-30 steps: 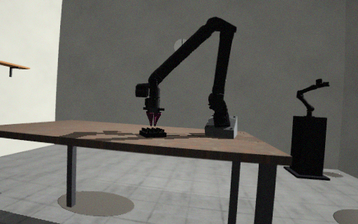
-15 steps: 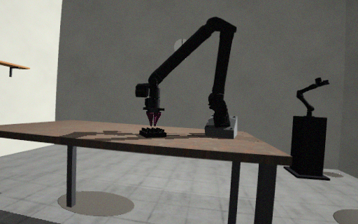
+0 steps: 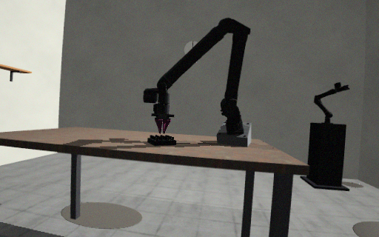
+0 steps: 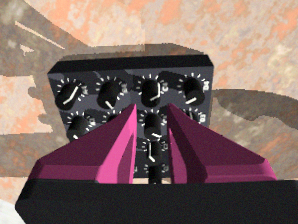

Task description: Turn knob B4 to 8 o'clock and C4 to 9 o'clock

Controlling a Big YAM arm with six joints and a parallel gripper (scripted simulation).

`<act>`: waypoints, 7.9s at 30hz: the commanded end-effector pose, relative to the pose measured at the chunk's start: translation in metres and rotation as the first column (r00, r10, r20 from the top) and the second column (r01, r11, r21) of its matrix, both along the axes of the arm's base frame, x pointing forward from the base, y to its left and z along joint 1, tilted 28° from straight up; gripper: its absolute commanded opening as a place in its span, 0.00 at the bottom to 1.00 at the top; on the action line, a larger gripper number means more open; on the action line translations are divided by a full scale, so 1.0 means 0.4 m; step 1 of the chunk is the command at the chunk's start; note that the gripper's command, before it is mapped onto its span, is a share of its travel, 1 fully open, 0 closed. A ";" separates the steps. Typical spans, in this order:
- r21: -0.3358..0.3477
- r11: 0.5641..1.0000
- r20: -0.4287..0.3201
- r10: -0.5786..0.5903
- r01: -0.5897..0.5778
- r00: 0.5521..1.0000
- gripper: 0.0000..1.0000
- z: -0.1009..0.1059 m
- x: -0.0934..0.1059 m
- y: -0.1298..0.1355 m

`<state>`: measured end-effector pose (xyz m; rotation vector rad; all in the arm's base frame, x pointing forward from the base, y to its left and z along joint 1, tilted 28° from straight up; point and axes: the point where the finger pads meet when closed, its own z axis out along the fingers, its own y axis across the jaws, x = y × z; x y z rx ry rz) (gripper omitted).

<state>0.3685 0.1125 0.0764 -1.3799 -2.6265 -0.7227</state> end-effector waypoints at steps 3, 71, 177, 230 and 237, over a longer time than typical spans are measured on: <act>-0.002 1.000 0.007 -0.001 0.001 1.000 0.19 0.003 -0.001 0.006; -0.003 1.000 0.002 0.000 0.000 1.000 0.19 -0.001 -0.002 0.006; -0.003 1.000 -0.006 0.000 0.000 1.000 0.19 -0.041 0.003 0.022; -0.003 1.000 -0.007 0.000 0.000 1.000 0.08 -0.041 0.002 0.022; -0.003 1.000 -0.006 0.003 -0.003 1.000 0.08 -0.041 0.002 0.022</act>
